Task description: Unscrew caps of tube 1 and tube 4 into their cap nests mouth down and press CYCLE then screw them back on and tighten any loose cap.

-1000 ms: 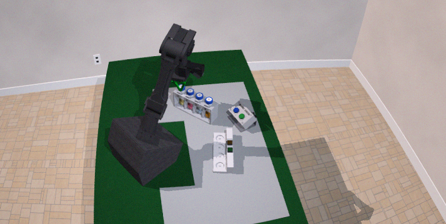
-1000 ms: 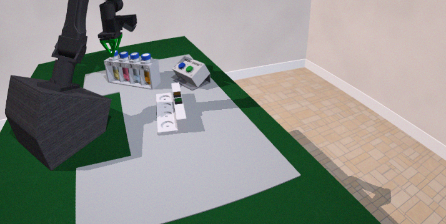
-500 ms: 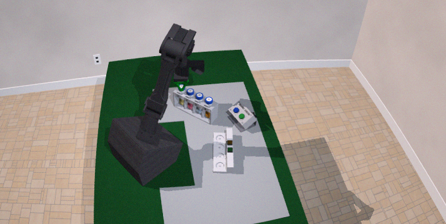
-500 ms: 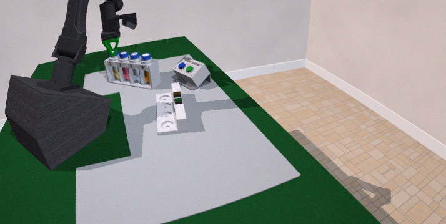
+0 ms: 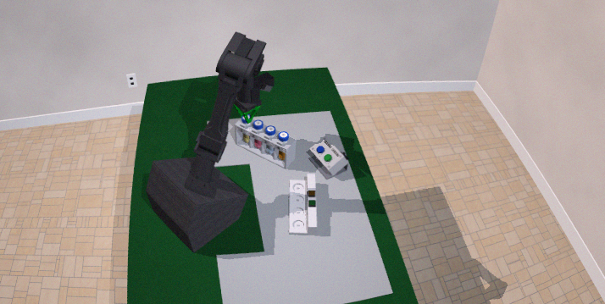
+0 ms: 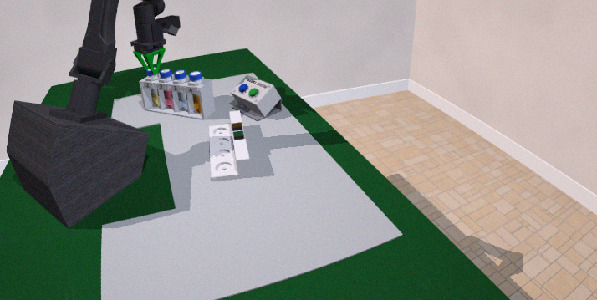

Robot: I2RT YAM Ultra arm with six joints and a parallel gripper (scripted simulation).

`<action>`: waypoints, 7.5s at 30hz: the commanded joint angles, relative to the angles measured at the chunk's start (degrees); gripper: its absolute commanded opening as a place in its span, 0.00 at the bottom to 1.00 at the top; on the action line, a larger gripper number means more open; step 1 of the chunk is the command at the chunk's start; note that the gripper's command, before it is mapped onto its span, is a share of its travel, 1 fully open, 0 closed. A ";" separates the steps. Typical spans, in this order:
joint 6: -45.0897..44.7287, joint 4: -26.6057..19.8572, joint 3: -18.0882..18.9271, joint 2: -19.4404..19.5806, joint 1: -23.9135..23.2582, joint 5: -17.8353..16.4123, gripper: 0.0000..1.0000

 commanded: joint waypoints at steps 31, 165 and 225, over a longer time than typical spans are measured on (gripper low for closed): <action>-88.56 -0.08 0.32 -0.35 0.14 0.05 0.00; -10.17 -10.80 -2.06 -14.84 -57.86 -29.03 0.00; -24.03 22.32 -9.08 15.22 -72.81 -35.75 0.00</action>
